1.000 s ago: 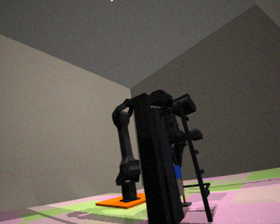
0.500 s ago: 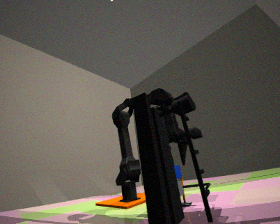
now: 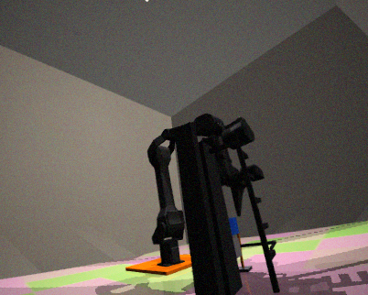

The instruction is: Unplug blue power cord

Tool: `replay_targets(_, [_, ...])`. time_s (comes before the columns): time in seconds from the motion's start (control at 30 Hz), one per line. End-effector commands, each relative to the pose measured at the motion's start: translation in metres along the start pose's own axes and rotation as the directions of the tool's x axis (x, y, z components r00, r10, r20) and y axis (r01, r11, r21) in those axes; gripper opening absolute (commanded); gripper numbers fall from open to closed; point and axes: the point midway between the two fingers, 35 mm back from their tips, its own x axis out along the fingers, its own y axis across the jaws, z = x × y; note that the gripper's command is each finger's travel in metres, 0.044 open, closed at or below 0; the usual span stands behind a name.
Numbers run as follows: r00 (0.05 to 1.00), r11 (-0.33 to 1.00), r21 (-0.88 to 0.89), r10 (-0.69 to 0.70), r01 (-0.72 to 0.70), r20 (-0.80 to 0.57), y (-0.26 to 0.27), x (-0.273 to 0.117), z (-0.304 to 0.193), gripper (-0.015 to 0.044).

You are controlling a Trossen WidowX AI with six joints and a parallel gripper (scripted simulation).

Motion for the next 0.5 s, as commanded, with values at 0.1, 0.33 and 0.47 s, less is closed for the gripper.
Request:
replay_targets(0.1, [1.0,1.0,-0.005,0.003,-0.003,0.001,0.001,0.0,-0.01,0.016])
replay_targets(0.33, [1.0,1.0,-0.005,0.003,-0.003,0.0,0.002,0.001,-0.017,0.016])
replay_targets(0.47, [1.0,1.0,-0.005,0.003,-0.003,0.0,0.002,0.005,-0.017,0.016])
